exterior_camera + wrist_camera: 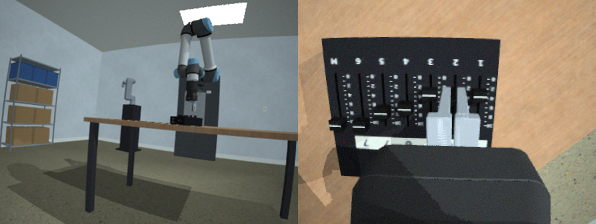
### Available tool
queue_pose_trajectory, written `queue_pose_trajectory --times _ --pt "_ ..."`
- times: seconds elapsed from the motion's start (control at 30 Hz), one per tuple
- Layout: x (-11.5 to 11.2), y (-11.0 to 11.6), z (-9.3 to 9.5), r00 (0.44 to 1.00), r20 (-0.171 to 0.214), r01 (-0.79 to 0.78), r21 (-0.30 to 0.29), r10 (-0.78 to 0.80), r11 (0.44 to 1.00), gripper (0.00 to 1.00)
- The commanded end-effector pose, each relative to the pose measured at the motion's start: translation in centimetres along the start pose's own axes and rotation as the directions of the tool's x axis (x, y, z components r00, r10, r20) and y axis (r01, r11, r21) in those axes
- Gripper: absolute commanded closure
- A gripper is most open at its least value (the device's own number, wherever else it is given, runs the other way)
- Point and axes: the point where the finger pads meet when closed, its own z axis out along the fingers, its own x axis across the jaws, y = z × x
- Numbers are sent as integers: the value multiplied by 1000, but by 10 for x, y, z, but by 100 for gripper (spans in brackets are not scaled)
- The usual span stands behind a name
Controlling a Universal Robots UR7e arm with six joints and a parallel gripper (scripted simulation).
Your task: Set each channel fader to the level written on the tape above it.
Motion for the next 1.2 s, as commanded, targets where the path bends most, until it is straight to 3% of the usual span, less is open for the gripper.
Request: queue_pose_trajectory --times 0.0,1.17 --pt "0 0 0 1000 -1 0 -1 0 1000 100" --pt "1 0 9 1000 -1 0 -1 0 1000 100"
